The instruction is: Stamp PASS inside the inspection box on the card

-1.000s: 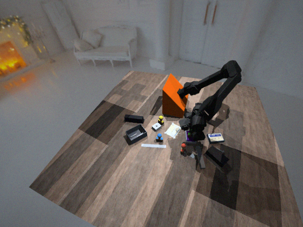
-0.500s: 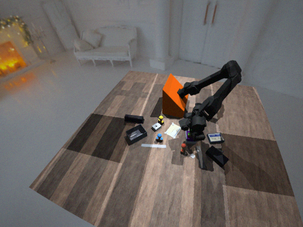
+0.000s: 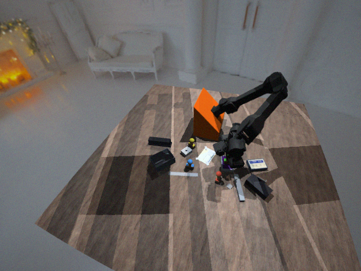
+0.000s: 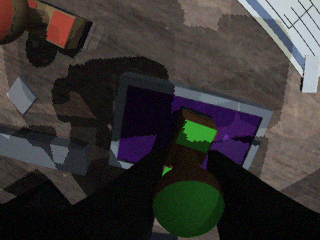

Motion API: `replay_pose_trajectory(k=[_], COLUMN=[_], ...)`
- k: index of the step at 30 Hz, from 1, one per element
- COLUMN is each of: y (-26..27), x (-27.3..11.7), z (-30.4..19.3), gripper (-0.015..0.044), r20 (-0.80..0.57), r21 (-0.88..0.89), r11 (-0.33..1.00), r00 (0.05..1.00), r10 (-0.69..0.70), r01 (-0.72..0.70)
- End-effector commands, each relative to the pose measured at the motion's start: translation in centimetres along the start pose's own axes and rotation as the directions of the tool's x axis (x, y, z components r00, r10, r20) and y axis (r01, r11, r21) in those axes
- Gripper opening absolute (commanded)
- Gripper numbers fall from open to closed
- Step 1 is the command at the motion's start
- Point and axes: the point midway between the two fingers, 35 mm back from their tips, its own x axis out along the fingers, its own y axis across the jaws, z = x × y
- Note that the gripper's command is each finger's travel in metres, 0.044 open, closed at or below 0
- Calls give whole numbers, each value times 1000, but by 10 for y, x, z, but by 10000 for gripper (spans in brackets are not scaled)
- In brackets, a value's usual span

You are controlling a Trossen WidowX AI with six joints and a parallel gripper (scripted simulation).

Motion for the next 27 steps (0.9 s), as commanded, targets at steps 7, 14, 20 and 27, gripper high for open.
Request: replay_pose_trajectory(k=[7, 14, 20, 27], y=[-1, -1, -1, -1], x=[2, -1, -4, -7], z=[0, 0, 0, 0], gripper=[0, 0, 0, 0], r20=[2, 2, 2, 2], r21=[-1, -1, -1, -1], r11=[1000, 1000, 1000, 1000], r00=[1000, 1000, 1000, 1000], r10=[-2, -3, -3, -3], r01=[2, 3, 3, 3])
